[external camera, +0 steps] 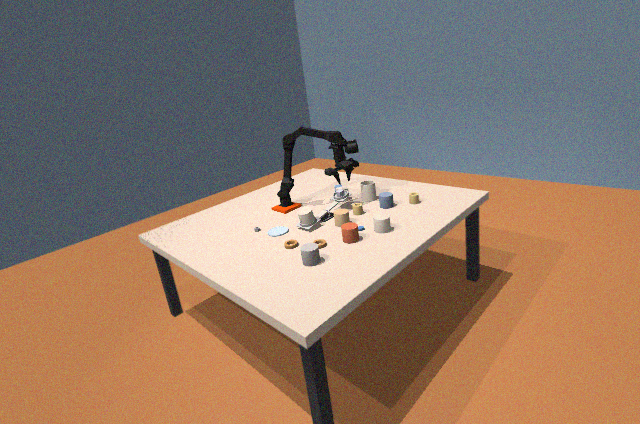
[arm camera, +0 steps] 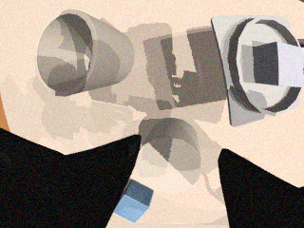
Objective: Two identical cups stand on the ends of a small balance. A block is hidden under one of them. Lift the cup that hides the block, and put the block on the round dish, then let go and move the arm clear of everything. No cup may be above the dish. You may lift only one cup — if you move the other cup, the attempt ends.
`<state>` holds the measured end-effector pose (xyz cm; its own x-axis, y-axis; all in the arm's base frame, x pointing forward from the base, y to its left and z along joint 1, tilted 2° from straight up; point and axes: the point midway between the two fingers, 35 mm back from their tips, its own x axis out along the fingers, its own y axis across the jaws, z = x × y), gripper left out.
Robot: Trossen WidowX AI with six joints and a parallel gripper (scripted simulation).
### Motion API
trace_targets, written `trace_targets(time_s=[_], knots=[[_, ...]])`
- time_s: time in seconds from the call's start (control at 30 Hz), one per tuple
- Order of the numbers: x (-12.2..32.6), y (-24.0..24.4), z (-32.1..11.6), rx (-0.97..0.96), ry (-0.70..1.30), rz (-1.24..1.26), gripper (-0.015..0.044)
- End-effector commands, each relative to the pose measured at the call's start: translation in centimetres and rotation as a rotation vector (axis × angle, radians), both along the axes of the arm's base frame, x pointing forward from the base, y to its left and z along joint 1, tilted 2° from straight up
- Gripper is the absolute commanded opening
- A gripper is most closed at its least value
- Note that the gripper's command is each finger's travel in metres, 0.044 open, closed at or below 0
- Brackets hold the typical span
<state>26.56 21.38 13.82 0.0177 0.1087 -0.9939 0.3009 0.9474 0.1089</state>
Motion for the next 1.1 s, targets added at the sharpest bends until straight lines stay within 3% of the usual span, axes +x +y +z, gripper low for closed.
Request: trace_targets(time_s=[0.0, 1.07], knots=[[0.5, -0.6, 0.1, -0.013, -0.019, 0.146, 0.0260], [4.1, -5.9, 1.4, -0.069, -0.118, 1.183, 0.0260]])
